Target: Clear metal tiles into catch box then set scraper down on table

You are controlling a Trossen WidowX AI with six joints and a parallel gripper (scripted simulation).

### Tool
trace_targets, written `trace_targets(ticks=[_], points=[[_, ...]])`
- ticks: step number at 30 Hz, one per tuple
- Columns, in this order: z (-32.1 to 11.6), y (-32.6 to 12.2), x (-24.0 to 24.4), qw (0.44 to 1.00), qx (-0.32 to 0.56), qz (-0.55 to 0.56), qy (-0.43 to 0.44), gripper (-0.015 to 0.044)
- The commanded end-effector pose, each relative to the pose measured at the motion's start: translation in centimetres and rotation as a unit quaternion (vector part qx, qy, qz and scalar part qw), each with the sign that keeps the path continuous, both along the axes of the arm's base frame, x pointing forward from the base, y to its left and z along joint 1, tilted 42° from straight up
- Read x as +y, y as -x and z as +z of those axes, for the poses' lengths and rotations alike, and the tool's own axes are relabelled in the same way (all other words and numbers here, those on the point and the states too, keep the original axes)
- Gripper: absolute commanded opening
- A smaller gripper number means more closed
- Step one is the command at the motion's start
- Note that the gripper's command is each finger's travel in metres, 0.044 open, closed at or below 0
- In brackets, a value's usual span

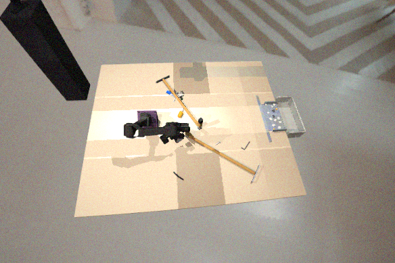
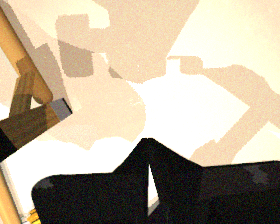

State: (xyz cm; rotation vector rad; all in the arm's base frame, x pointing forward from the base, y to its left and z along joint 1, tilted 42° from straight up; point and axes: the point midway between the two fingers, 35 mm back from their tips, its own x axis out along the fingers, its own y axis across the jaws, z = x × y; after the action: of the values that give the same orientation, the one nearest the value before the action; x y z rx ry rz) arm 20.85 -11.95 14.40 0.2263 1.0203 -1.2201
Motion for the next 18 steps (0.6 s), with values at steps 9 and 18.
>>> trace_targets(ticks=[9, 18], points=[[2.8, -0.4, 2.8, 1.000, 0.012, 0.015, -0.004, 0.0000], [5.2, -0.2, 5.0, 0.999, 0.021, 0.026, -0.002, 0.0000]])
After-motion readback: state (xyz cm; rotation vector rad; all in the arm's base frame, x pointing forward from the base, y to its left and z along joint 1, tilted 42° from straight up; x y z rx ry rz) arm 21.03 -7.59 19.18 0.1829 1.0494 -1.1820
